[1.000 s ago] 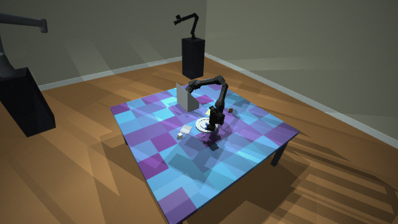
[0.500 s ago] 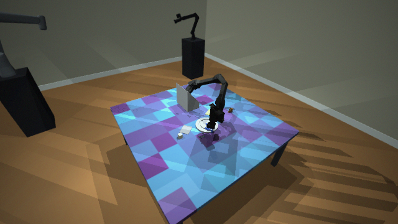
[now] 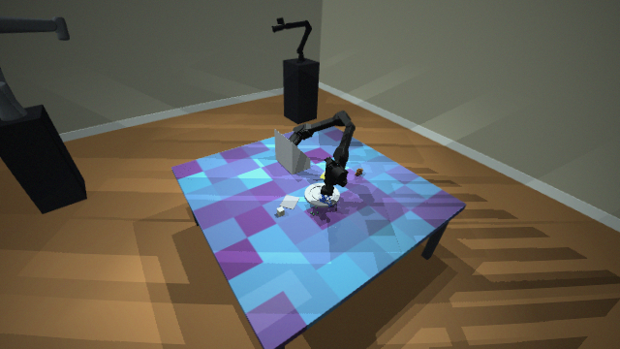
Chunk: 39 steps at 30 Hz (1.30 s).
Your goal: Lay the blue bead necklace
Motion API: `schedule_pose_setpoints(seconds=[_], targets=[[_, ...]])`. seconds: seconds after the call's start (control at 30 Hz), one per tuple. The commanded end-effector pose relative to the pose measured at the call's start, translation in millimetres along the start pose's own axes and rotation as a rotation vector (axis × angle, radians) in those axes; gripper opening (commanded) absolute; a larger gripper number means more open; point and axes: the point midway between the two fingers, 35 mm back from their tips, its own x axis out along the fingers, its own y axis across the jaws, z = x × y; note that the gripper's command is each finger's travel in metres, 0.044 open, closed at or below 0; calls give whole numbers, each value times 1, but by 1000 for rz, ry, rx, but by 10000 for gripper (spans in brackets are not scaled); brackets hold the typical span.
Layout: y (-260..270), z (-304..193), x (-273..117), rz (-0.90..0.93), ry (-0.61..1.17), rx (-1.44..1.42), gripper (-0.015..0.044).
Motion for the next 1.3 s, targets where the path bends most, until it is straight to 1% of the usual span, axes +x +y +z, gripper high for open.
schedule_pose_setpoints(seconds=[0.0,0.23,0.83,1.27], targets=[[14,-8,1,3,1,5,0],[18,-10,2,3,1,6,0],[19,-10,30,5,1,6,0],[19,-10,31,5,1,6,0]])
